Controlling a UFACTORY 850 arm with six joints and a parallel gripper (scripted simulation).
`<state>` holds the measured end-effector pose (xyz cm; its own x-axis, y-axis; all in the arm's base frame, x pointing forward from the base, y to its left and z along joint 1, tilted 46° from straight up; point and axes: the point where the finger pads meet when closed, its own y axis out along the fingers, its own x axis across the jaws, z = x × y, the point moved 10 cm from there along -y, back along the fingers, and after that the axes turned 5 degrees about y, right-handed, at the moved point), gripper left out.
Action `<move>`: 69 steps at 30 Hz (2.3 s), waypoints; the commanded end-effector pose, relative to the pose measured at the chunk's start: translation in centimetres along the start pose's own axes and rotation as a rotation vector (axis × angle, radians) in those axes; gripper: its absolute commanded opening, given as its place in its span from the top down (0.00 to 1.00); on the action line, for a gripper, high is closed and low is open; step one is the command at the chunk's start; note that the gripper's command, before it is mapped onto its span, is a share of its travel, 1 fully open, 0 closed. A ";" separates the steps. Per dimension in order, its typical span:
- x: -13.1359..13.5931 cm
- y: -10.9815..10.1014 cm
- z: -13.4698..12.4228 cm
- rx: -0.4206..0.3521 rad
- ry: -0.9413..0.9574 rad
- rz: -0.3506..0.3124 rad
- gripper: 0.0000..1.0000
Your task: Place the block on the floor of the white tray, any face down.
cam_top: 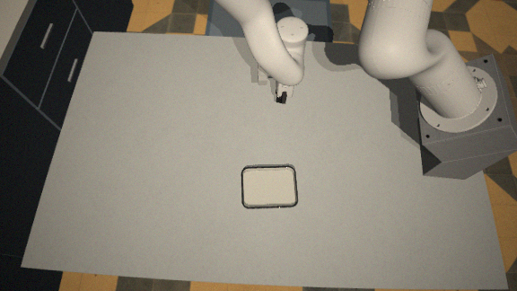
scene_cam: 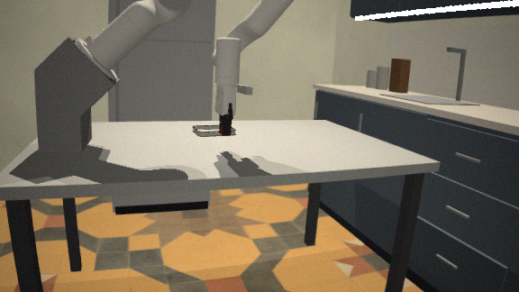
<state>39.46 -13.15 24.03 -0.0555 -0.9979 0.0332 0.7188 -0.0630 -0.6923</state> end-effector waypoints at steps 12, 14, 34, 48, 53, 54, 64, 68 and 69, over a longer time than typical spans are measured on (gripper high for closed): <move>-1.7 0.0 0.2 0.001 0.000 0.000 1.00; -4.1 0.0 0.3 0.001 0.000 0.000 1.00; -25.9 -0.2 1.7 0.000 0.000 0.000 1.00; -29.8 0.0 2.2 0.000 0.000 0.000 1.00; -29.8 0.0 2.2 0.000 0.000 0.000 1.00; -29.8 0.0 2.2 0.000 0.000 0.000 1.00; -29.8 0.0 2.2 0.000 0.000 0.000 1.00; -29.8 0.0 2.2 0.000 0.000 0.000 1.00; -29.8 0.0 2.2 0.000 0.000 0.000 1.00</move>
<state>42.60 16.49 24.59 -0.0558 -0.9979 0.0335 0.7187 -0.0634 -0.6924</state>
